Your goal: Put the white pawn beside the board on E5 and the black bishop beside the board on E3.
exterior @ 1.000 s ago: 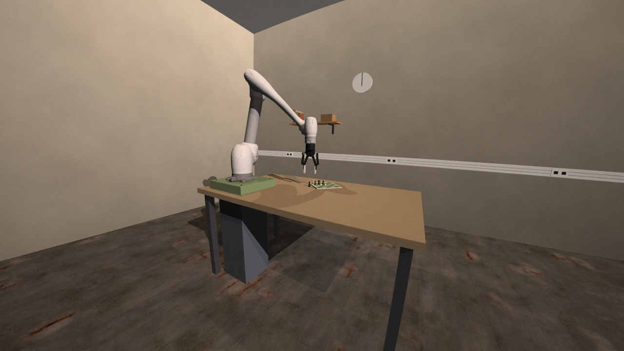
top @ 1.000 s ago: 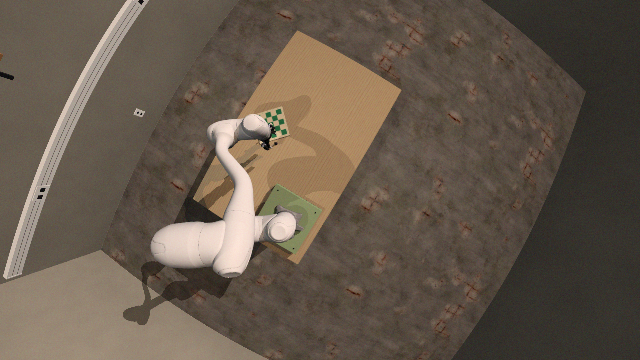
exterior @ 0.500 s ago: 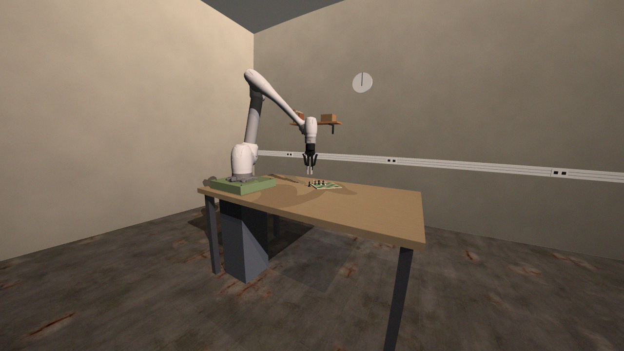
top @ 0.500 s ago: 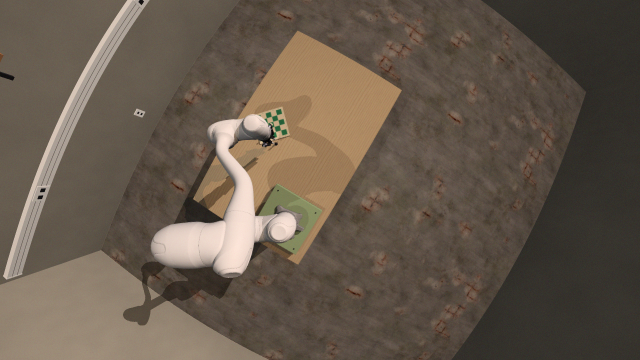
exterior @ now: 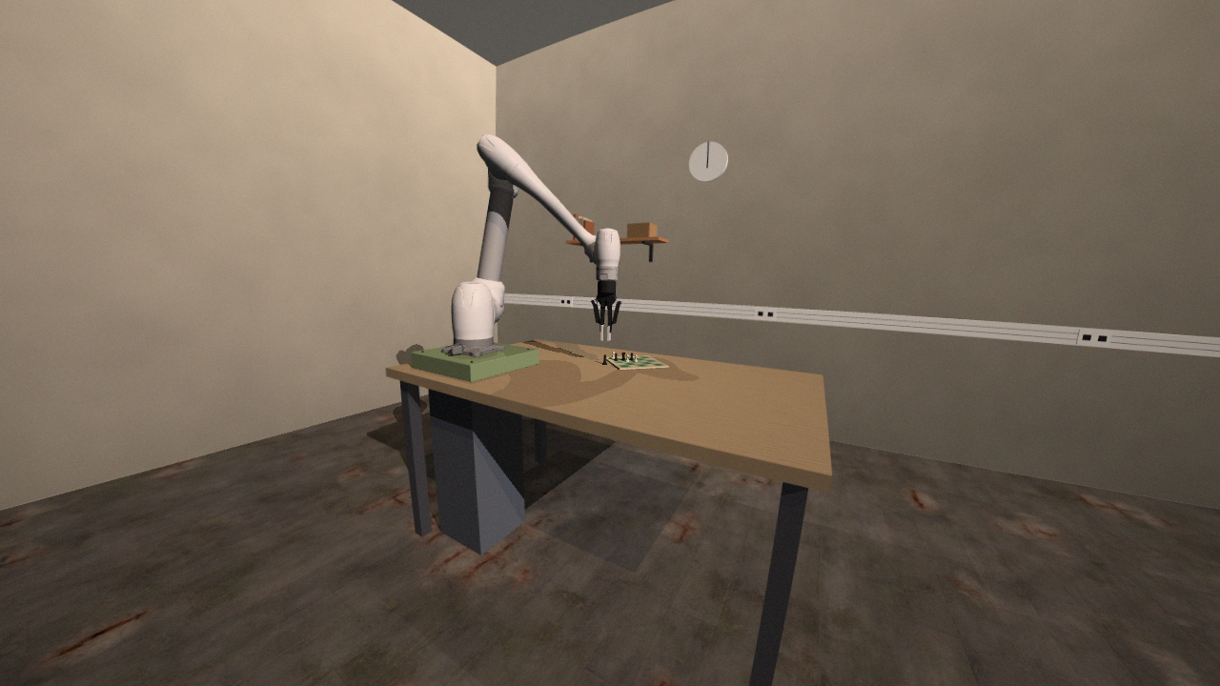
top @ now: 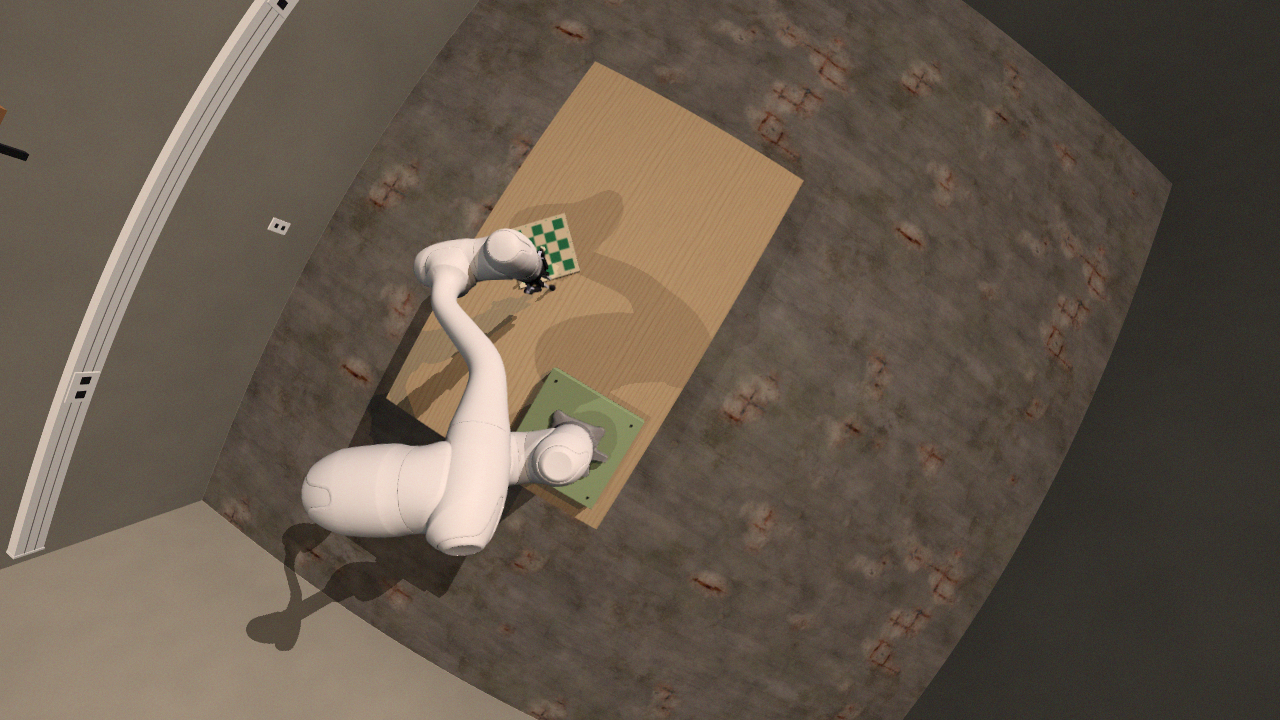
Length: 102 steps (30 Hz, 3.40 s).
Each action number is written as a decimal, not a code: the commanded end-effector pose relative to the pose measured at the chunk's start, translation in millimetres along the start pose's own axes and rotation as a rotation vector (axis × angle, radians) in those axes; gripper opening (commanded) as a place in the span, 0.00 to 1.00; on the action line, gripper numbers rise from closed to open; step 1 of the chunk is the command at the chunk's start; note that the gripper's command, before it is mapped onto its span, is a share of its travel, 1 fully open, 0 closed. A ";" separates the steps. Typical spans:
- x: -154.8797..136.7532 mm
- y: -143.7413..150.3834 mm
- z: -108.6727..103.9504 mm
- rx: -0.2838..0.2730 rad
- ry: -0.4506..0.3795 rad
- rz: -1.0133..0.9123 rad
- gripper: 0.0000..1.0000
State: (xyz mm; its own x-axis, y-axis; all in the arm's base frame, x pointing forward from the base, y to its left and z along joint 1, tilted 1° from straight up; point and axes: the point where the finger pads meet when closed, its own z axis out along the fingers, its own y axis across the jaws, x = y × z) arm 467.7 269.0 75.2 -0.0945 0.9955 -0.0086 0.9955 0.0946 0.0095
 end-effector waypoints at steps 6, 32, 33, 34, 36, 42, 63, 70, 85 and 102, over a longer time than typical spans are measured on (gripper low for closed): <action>-1.1 -1.3 1.9 0.004 0.001 0.000 0.22; -1.4 -1.3 30.0 0.004 0.001 0.000 0.22; -1.4 -1.3 31.6 0.004 0.001 0.000 0.22; -1.4 -1.3 33.2 0.004 0.001 0.000 0.22; -1.4 -1.3 36.2 0.004 0.001 0.000 0.22; -1.5 -1.3 43.9 0.004 0.001 0.000 0.22; -1.6 -1.3 51.9 0.004 0.001 0.000 0.22; -1.6 -1.3 51.9 0.004 0.001 0.000 0.22; -1.6 -1.3 51.9 0.004 0.001 0.000 0.22; -1.6 -1.3 51.9 0.004 0.001 0.000 0.22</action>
State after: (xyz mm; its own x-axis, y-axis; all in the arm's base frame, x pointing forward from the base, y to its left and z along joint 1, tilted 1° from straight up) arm 469.7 269.0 27.1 -0.0942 0.9955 -0.0067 0.9955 0.0943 0.0111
